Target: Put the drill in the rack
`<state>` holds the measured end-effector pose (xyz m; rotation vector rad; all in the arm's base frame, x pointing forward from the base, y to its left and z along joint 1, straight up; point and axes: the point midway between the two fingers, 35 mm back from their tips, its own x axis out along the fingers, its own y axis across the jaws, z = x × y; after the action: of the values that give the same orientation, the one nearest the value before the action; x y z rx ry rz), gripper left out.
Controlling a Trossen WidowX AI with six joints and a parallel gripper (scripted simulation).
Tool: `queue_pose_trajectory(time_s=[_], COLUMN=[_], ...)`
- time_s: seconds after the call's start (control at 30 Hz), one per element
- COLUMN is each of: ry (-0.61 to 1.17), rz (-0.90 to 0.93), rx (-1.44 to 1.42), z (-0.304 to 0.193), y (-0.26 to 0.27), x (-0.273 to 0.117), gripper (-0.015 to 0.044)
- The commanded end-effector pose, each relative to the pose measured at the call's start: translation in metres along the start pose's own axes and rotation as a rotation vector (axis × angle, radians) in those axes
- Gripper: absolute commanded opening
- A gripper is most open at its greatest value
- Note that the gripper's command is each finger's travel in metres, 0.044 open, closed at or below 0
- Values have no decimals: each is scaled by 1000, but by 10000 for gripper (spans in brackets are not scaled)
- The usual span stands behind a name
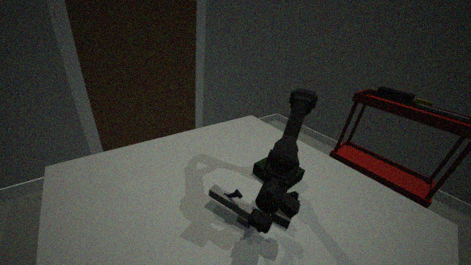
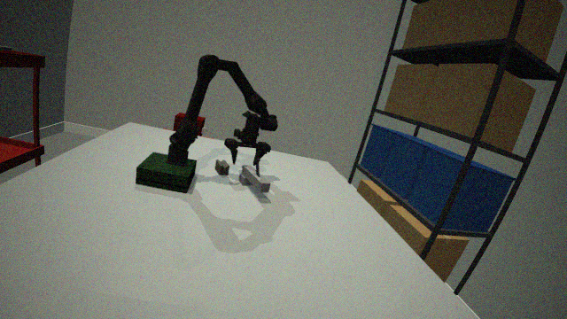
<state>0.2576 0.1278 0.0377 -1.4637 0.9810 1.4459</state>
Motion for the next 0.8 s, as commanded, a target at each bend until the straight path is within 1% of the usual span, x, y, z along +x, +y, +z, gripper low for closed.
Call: queue_pose_trajectory(time_s=[0.0, 0.77], ry=[3, 4], rz=[8, 9], rx=[0, 0], z=[-3, -13], y=[2, 3], x=[7, 41], gripper=[440, 440])
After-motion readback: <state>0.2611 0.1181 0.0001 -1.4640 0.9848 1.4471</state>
